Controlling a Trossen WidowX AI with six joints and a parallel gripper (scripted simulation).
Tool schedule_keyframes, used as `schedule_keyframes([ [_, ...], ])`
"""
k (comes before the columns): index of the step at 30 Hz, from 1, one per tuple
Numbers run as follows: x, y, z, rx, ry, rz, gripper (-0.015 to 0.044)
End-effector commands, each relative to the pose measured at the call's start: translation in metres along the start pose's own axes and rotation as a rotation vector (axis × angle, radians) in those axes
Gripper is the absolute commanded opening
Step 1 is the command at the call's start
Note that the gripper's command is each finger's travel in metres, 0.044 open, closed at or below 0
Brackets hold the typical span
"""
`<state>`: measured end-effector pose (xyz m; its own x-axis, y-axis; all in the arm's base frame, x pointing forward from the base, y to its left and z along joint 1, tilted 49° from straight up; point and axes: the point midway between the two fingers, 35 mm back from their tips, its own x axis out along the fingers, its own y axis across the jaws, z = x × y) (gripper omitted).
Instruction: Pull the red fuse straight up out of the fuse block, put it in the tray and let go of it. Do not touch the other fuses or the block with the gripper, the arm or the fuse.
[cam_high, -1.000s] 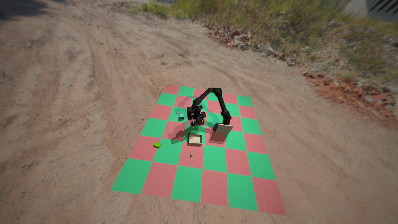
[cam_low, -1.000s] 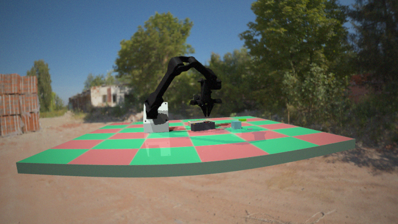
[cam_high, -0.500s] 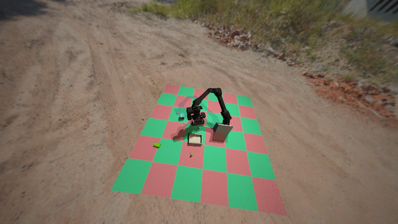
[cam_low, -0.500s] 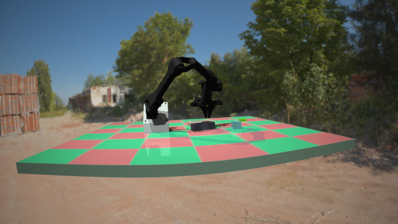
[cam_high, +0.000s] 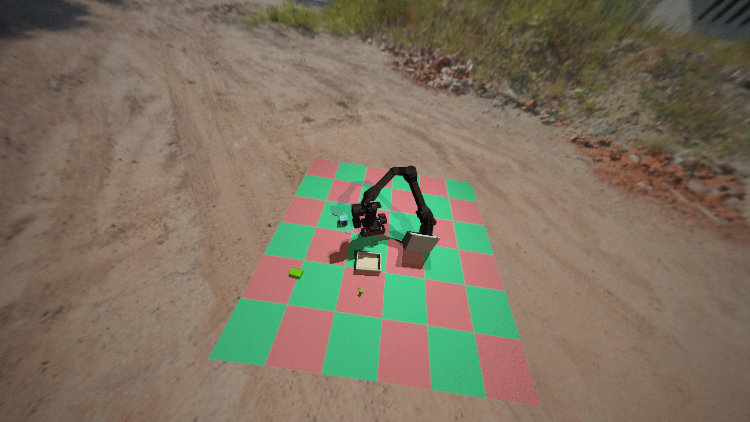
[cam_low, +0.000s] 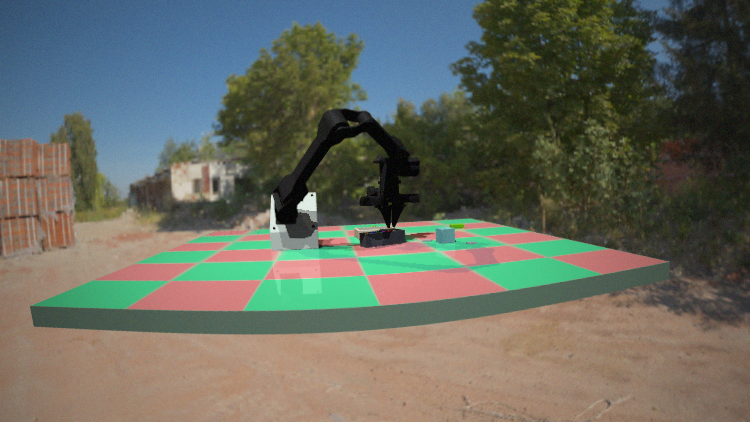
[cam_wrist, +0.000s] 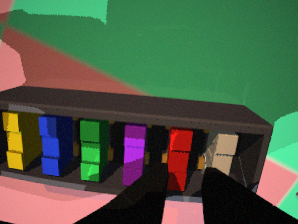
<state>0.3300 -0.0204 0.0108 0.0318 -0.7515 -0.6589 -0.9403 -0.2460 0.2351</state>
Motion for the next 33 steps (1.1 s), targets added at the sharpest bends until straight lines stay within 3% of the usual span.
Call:
schedule_keyframes([
  [1,0.005,0.002,0.0,-0.008,0.005,0.006,0.0074],
  [33,0.016,0.002,0.0,-0.008,0.006,0.006,0.0074],
])
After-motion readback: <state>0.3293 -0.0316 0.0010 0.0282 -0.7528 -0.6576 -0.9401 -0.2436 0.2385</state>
